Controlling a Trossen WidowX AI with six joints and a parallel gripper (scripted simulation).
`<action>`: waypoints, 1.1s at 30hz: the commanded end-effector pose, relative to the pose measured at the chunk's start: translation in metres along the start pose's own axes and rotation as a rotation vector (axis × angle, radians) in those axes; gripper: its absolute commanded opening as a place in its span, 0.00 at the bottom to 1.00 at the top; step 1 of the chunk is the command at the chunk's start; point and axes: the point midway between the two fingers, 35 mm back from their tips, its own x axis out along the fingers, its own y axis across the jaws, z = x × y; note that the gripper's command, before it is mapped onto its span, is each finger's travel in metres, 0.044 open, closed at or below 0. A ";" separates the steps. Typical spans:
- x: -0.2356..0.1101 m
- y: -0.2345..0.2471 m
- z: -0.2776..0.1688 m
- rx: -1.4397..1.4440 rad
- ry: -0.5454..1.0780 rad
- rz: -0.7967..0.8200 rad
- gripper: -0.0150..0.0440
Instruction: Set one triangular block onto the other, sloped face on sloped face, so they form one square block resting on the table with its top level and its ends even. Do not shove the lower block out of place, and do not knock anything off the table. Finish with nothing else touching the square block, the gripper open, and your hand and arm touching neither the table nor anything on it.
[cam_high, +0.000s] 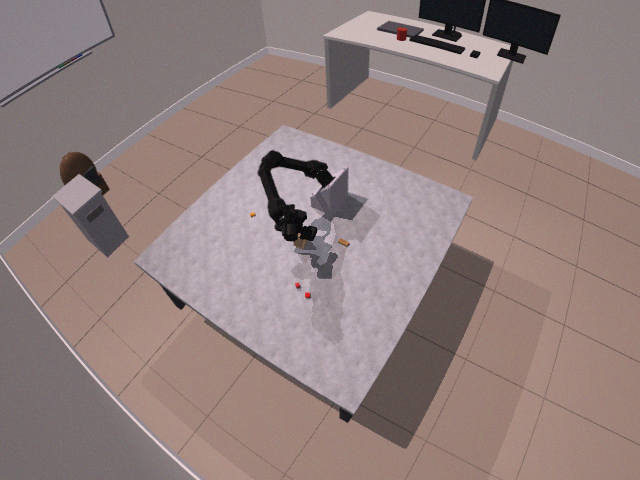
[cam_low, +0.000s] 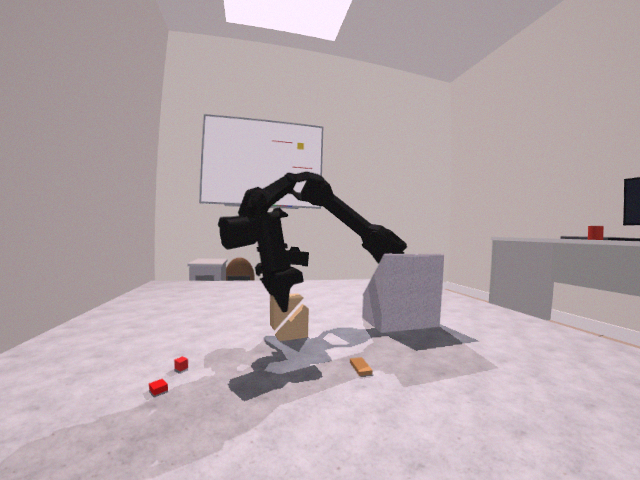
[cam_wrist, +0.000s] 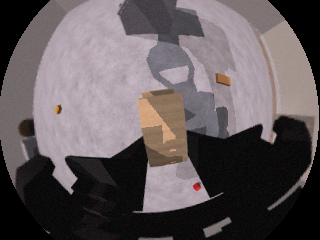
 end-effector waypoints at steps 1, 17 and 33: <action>0.002 0.000 0.000 -0.002 0.011 0.002 0.25; 0.002 0.000 0.000 -0.004 0.015 0.004 0.25; 0.009 -0.001 0.001 -0.004 0.016 0.005 0.25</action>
